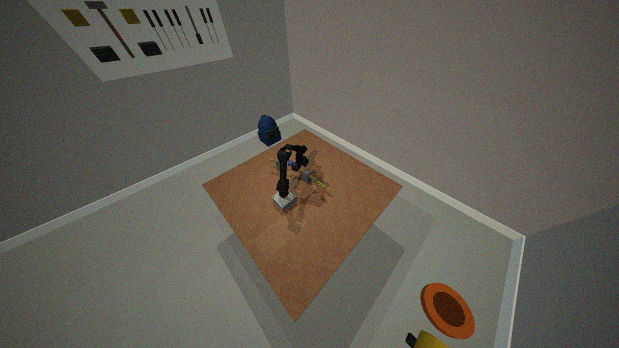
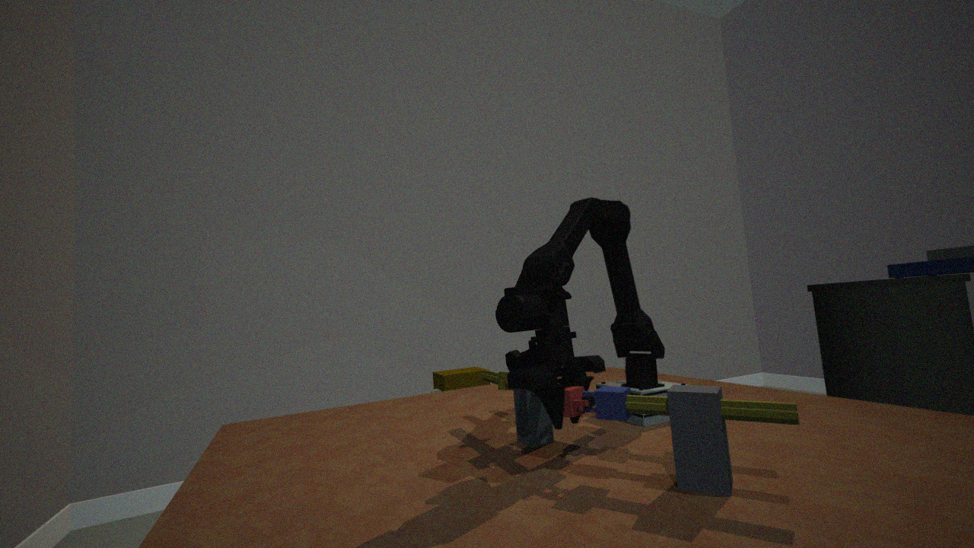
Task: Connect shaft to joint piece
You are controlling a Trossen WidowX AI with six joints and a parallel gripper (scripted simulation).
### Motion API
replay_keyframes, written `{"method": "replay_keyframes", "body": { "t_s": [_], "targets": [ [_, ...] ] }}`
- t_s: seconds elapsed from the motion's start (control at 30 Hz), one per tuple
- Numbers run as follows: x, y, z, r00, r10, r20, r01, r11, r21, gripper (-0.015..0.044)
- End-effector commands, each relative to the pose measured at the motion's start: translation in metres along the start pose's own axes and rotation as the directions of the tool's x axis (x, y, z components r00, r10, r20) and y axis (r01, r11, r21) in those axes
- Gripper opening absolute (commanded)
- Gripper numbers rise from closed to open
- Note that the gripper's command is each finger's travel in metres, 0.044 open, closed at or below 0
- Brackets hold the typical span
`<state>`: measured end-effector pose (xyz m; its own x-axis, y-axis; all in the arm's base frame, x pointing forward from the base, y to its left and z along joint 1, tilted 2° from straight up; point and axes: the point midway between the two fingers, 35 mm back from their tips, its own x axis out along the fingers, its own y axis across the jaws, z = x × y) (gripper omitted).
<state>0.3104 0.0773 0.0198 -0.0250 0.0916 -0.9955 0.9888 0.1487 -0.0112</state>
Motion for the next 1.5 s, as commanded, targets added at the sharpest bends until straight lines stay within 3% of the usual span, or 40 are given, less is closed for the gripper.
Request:
{"method": "replay_keyframes", "body": {
  "t_s": [0.0, 0.4, 0.6, 0.8, 1.47],
  "targets": [
    [0.002, 0.0, -0.001, 1.0, -0.003, -0.004, 0.003, 1.0, 0.004, 0.0182],
    [0.0, 0.0, 0.0, 1.0, 0.0, 0.0, 0.0, 1.0, 0.0, 0.0147],
    [0.0, 0.0, 0.0, 1.0, 0.0, 0.0, 0.0, 1.0, 0.0, 0.0],
    [0.0, -0.001, 0.0, 1.0, 0.001, 0.004, -0.001, 1.0, 0.013, 0.0],
    [-0.003, -0.015, -0.003, 0.992, -0.03, 0.119, -0.01, 0.947, 0.322, 0.0]
  ]
}}
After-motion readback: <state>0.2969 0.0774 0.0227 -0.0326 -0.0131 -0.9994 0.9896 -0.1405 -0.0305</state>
